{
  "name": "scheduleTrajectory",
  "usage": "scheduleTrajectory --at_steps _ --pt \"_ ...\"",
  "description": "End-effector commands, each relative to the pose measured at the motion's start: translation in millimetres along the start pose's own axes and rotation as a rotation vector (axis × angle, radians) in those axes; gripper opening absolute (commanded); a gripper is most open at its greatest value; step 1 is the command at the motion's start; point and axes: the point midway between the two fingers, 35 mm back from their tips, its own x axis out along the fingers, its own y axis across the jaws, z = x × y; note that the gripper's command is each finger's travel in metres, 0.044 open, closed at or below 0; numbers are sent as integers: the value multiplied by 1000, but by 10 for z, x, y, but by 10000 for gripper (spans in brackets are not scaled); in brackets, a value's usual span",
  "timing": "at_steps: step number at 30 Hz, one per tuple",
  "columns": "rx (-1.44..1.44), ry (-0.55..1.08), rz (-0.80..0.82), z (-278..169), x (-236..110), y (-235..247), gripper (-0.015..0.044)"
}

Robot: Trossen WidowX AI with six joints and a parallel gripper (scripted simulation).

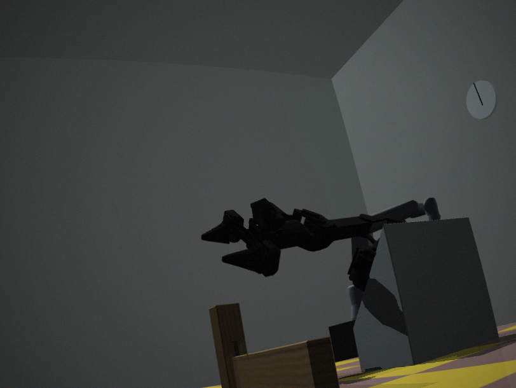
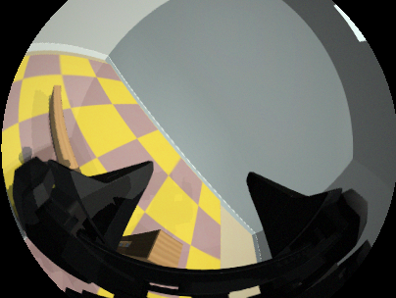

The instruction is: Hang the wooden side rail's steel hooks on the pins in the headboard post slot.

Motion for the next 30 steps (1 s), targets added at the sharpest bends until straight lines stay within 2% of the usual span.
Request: scheduleTrajectory --at_steps 1,8,14,30 --pt "-476 198 290 -274 -29 555 440" --pt "-1168 314 706 -637 -325 971 440" --pt "-1730 318 1040 -863 -616 1016 440" --pt "-1747 317 1051 -869 -624 1014 440"
